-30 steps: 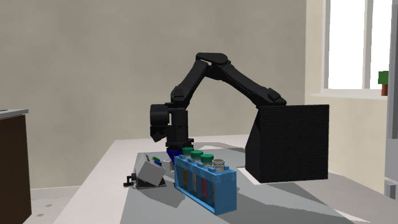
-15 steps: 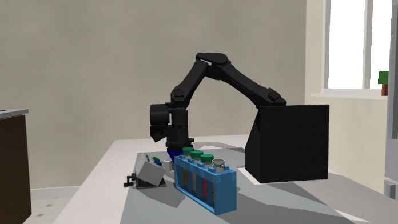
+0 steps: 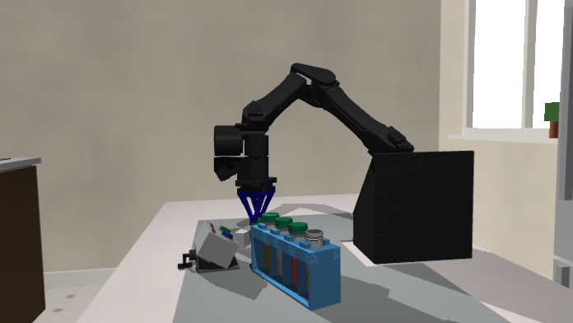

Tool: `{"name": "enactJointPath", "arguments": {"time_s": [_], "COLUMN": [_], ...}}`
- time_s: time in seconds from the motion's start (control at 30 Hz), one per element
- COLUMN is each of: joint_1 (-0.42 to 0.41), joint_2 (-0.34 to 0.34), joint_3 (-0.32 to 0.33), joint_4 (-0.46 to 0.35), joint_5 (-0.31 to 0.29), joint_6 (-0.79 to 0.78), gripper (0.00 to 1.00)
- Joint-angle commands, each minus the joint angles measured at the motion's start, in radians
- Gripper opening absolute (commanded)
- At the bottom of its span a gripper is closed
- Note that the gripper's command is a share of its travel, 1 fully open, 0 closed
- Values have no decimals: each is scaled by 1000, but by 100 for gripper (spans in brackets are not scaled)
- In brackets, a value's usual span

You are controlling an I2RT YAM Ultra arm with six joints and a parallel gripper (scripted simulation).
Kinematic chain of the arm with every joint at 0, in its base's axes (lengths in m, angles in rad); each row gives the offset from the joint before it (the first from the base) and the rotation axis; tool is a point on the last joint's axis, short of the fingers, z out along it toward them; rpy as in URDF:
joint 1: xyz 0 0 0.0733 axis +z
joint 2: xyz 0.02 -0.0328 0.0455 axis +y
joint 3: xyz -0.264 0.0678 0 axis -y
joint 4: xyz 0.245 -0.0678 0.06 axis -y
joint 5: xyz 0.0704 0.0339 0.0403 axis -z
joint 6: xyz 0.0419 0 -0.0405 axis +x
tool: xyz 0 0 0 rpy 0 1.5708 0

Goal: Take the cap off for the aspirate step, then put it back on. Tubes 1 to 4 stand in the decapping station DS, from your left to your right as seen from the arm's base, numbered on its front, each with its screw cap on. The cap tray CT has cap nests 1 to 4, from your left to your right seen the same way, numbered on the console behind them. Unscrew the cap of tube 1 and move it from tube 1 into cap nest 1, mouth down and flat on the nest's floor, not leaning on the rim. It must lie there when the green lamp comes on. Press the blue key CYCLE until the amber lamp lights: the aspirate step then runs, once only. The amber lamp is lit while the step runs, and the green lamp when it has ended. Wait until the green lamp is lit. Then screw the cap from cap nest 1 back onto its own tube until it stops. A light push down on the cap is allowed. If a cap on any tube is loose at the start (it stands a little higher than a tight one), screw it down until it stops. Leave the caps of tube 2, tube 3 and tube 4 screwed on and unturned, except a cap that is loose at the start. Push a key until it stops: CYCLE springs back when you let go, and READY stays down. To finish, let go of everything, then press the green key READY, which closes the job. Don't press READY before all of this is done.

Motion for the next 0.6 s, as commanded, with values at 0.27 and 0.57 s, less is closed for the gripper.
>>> {"name": "enactJointPath", "arguments": {"time_s": [0.27,0.57], "joint_1": [105,172], "joint_2": [-35,-41], "joint_3": [98,190], "joint_4": [-254,-417], "joint_5": [-11,-26], "joint_6": [151,242], "gripper": [0,0]}}
